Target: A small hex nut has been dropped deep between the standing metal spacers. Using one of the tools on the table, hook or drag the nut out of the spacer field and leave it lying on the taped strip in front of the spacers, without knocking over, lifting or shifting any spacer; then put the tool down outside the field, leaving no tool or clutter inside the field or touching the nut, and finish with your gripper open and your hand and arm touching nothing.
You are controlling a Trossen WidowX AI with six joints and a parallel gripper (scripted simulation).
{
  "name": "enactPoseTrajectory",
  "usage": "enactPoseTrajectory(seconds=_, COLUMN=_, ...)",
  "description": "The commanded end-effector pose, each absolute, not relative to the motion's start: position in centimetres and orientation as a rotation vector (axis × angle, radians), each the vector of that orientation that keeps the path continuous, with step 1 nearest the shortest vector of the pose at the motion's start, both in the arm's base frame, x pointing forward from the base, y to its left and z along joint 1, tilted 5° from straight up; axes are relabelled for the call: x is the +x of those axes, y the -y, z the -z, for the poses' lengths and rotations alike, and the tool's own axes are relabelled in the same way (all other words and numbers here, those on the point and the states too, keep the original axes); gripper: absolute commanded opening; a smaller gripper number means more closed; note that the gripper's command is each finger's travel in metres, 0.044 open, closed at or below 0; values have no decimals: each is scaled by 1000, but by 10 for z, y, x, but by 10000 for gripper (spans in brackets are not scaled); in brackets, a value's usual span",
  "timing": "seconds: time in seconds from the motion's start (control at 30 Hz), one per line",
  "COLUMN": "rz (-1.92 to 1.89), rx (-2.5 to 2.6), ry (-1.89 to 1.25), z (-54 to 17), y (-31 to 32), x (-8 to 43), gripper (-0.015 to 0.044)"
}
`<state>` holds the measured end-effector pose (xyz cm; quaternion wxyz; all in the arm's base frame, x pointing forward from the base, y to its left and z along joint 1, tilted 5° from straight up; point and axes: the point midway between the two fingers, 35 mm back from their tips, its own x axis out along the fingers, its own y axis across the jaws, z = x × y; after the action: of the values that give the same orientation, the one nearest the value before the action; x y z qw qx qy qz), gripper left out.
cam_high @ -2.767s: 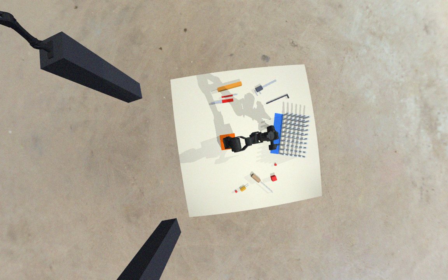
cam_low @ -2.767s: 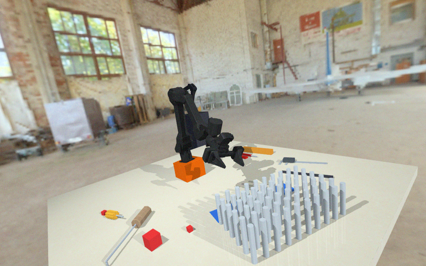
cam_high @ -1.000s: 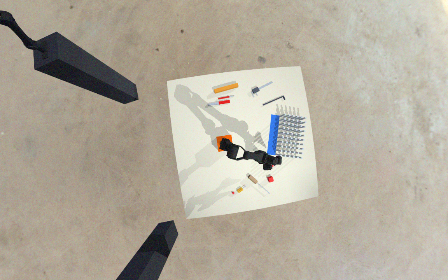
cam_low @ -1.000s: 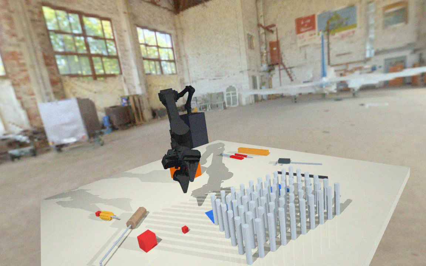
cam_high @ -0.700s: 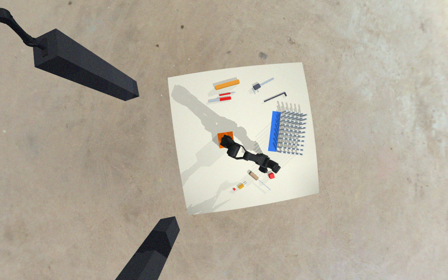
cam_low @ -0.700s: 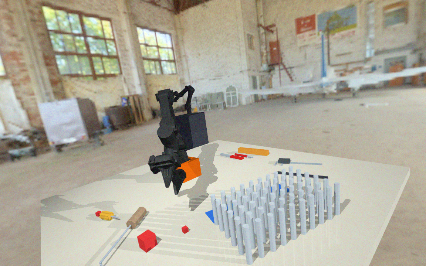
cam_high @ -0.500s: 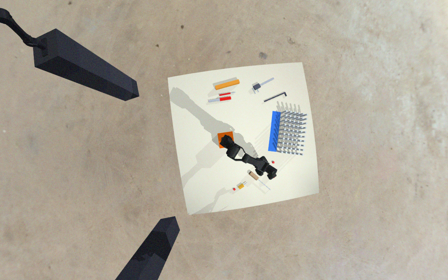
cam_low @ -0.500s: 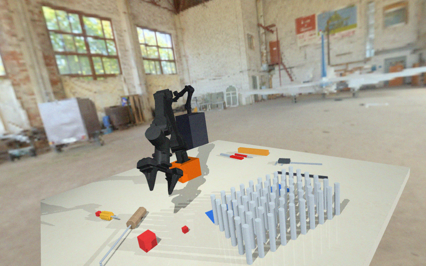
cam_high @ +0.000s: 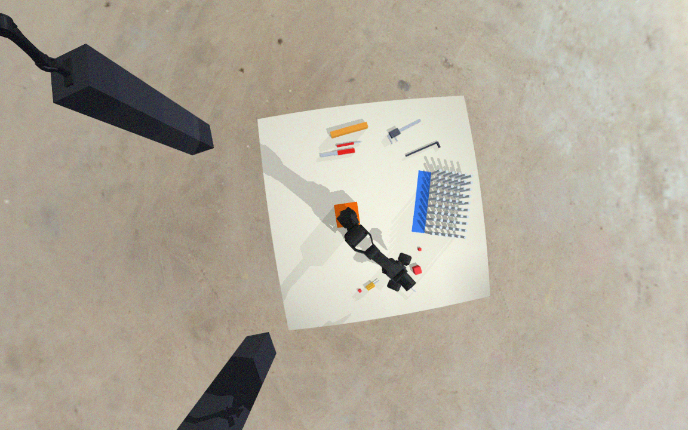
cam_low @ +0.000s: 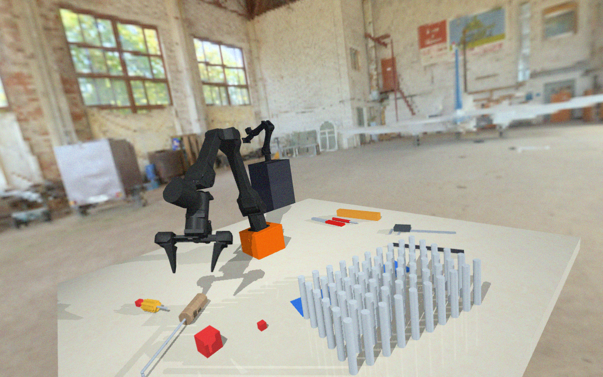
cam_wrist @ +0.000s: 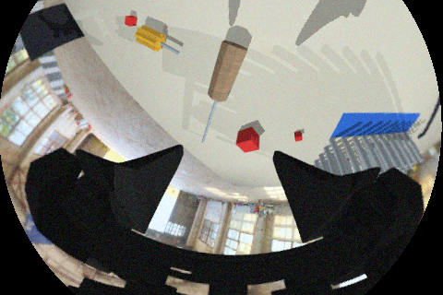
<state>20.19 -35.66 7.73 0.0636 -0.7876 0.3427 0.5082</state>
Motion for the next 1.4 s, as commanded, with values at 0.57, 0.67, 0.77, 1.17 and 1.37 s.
enactPoseTrajectory(seconds=0.57, rz=-1296, rx=-2109, ry=-1174, z=-25, y=365, x=158, gripper=440)
enactPoseTrajectory(seconds=0.67, rz=-1296, rx=-2109, ry=-1174, z=-25, y=365, x=158, gripper=440)
enactPoseTrajectory(seconds=0.77, rz=-1296, rx=-2109, ry=-1174, z=-25, y=365, x=158, gripper=440)
enactPoseTrajectory(seconds=1.17, rz=-1296, rx=-2109, ry=-1174, z=-25, y=369, x=159, gripper=335)
enactPoseTrajectory(seconds=1.37, rz=-1296, rx=-2109, ry=-1174, z=-25, y=369, x=159, gripper=280)
